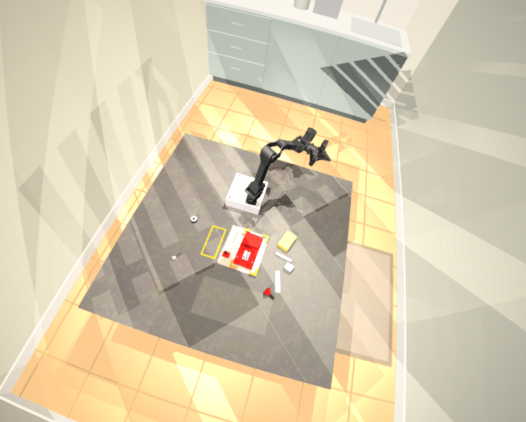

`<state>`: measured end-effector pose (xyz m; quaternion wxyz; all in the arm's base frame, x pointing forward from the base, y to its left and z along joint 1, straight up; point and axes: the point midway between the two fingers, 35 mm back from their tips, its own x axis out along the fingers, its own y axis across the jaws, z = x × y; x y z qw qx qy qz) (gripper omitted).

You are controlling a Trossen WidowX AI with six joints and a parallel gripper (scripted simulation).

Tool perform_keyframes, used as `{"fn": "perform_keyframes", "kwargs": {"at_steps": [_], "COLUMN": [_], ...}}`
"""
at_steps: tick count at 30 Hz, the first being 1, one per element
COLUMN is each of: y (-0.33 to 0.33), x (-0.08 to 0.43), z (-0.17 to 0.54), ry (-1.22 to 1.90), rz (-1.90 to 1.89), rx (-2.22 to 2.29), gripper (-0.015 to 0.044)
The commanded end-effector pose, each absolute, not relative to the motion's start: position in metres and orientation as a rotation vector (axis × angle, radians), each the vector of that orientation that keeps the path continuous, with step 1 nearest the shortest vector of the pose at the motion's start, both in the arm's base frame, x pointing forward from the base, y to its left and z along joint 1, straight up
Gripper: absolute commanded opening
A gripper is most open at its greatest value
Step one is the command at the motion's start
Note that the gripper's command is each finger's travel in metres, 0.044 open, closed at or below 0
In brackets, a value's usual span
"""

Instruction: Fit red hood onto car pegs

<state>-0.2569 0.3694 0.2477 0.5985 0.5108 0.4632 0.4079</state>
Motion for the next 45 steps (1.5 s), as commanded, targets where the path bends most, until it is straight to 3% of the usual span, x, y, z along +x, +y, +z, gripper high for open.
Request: {"fn": "perform_keyframes", "kwargs": {"at_steps": [1,4,17,30,45], "y": [0.37,0.378,0.434,0.398,0.257], "x": [-0.256,-0.239,-0.065,0.111,0.246], "z": [0.248,0.251,0.209,0.158,0.104], "ry": [1.071,1.021,0.889,0.89,0.992], "rz": [0.947,0.955,0.64,0.198,-0.438], "rx": [1.182,1.144,0.999,0.923,0.987], "gripper": [0.0026,0.0105,0.044,0.044,0.044]}}
